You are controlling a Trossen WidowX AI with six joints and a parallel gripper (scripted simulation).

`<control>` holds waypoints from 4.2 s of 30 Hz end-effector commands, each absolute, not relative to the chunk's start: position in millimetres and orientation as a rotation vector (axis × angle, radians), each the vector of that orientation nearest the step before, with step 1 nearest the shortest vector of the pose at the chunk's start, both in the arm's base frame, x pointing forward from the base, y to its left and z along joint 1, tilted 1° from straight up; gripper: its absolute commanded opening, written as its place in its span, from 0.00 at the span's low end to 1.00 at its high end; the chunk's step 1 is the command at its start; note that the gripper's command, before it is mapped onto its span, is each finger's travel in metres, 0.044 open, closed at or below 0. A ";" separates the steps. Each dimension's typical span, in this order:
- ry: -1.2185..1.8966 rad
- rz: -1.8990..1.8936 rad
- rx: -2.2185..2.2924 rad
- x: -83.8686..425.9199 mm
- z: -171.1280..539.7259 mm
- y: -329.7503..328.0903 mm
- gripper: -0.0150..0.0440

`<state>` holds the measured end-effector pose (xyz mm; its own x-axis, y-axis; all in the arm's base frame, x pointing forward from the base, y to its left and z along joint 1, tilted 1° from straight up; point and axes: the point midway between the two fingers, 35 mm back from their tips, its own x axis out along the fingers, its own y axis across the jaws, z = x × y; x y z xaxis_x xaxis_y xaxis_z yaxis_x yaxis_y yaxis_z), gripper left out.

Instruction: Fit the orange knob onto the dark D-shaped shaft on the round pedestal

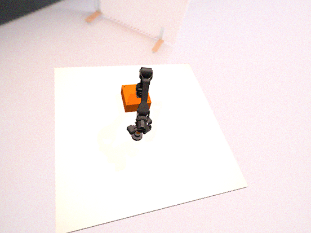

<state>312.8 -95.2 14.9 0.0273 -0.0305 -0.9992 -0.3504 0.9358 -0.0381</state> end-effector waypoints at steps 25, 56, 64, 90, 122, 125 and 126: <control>1.508 0.381 -0.441 315.8 17.1 -95.9 0.25; 1.496 0.446 -0.508 314.1 12.0 -95.7 0.25; 1.496 0.446 -0.508 314.5 12.6 -95.8 0.25; 1.457 0.607 -0.673 313.8 13.4 -95.8 0.25; 1.405 0.766 -0.836 316.8 15.9 -96.6 0.25; 1.405 0.766 -0.836 316.8 12.5 -96.7 0.25; 1.405 0.766 -0.836 316.5 12.0 -96.6 0.25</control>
<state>315.0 -96.2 12.6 0.0253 -0.0299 -0.9992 -0.8500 0.5254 -0.0372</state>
